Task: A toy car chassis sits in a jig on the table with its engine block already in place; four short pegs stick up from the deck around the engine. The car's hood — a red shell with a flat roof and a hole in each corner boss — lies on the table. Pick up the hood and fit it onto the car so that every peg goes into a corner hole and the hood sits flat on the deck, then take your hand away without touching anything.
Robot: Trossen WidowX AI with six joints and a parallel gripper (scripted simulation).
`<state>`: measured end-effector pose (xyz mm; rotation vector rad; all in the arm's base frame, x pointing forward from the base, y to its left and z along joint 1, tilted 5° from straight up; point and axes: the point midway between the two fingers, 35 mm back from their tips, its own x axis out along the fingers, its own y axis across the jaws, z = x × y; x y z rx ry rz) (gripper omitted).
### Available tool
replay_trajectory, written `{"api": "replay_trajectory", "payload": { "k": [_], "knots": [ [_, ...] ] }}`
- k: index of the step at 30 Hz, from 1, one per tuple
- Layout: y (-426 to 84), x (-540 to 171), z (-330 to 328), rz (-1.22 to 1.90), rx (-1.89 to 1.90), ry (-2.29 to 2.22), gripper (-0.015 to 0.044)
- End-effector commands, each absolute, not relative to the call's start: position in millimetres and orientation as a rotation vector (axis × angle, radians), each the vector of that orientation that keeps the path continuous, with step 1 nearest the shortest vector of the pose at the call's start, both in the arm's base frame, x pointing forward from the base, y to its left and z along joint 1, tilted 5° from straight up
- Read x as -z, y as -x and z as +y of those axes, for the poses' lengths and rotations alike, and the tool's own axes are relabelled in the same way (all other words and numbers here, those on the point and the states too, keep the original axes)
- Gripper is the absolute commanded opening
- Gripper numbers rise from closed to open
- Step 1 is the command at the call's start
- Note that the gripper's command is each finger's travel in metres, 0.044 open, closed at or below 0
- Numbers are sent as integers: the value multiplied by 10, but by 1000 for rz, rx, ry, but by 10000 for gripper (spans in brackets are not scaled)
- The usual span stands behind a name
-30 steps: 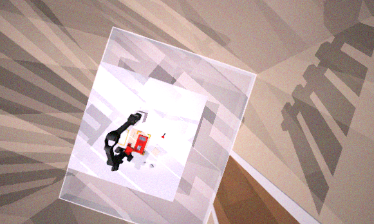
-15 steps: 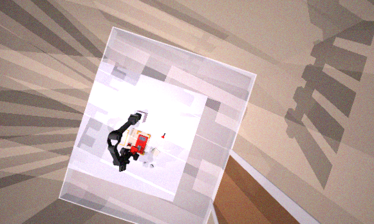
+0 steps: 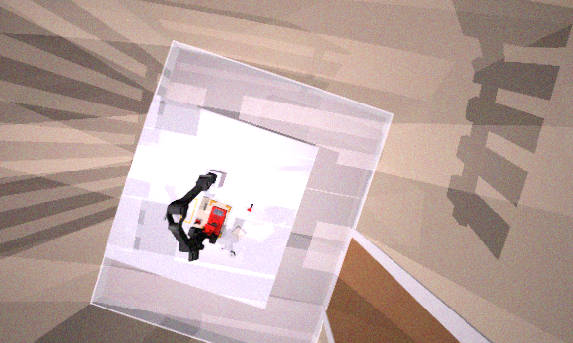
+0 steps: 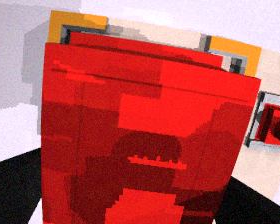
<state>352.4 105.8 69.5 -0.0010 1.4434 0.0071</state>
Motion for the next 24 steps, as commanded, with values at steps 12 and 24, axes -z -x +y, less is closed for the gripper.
{"api": "replay_trajectory", "payload": {
  "k": [12,24],
  "knots": [
    [-3513,-282,1047,1453,-6,14,0],
    [-3518,-238,1048,1453,-6,14,0]
  ]
}}
